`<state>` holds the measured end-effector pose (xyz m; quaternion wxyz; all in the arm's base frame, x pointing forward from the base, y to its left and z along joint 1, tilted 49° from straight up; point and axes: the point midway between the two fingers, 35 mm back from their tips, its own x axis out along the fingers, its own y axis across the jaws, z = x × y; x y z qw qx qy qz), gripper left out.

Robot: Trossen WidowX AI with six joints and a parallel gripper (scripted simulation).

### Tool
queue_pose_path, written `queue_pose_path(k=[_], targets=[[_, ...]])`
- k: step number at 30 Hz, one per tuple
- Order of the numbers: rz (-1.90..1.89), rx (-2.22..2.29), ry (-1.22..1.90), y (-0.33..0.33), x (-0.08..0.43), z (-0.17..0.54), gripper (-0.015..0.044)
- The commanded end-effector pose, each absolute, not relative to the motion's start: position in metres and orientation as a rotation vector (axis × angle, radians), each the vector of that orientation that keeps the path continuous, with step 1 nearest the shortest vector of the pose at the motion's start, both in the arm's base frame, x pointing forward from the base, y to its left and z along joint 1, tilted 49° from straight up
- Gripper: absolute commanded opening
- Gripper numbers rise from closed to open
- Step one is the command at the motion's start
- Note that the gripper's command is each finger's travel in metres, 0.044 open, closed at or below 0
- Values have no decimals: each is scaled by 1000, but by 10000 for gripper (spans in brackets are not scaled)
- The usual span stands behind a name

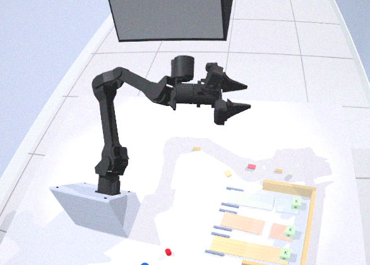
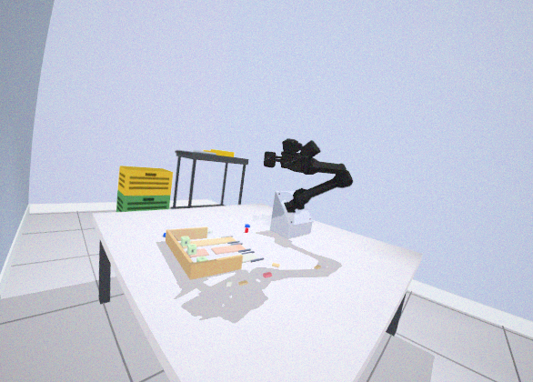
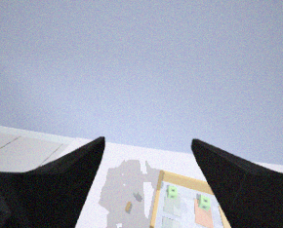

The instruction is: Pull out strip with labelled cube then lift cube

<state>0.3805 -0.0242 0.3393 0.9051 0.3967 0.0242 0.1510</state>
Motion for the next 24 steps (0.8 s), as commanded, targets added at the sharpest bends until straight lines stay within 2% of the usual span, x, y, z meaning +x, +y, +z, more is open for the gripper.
queue_pose_path(k=[1, 7, 14, 24], targets=[[309, 783, 184, -30, 386, 265, 400], [325, 760, 349, -32, 371, 172, 400], [380, 775, 519, -21, 324, 79, 400], [387, 779, 533, -19, 318, 71, 400]])
